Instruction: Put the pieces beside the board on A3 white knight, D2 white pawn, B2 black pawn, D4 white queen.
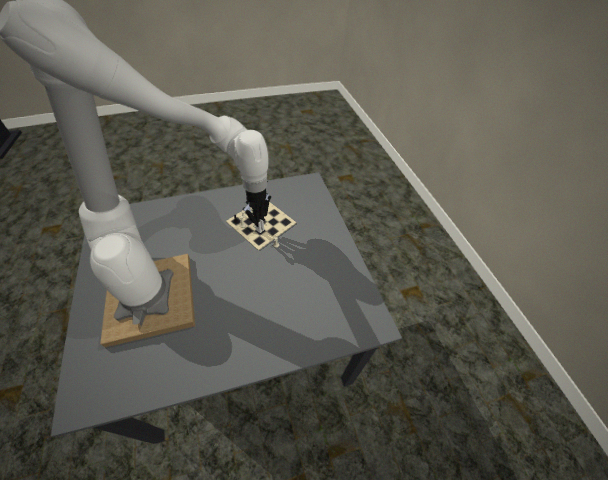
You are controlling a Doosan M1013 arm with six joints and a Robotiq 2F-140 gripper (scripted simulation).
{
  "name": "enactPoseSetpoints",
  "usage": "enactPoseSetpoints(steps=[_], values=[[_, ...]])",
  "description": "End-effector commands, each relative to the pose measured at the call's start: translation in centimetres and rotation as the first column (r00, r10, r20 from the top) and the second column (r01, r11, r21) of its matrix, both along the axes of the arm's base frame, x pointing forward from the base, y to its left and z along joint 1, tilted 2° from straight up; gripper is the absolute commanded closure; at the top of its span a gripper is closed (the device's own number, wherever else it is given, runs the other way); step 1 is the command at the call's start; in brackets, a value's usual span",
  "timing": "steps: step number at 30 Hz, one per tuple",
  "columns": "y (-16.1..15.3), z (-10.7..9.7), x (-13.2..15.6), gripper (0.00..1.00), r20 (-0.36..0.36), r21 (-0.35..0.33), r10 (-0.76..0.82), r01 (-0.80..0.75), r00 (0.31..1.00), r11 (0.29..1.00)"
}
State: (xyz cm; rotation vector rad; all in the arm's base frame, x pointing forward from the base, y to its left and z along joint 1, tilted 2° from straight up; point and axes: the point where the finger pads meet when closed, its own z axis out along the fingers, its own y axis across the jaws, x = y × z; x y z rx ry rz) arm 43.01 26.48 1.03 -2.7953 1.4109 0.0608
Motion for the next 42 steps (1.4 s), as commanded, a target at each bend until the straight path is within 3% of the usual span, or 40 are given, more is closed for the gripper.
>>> enactPoseSetpoints(steps=[1, 14, 30, 42], values=[[0.0, 0.0, 0.0, 0.96, 0.000, 0.000, 0.000, 0.000, 1.000, 1.000], [0.0, 0.0, 0.0, 0.80, 0.000, 0.000, 0.000, 0.000, 1.000, 1.000], [0.0, 0.5, 0.0, 0.80, 0.000, 0.000, 0.000, 0.000, 1.000, 1.000], [-0.2, 5.9, 0.2, 0.80, 0.000, 0.000, 0.000, 0.000, 1.000, 1.000]])
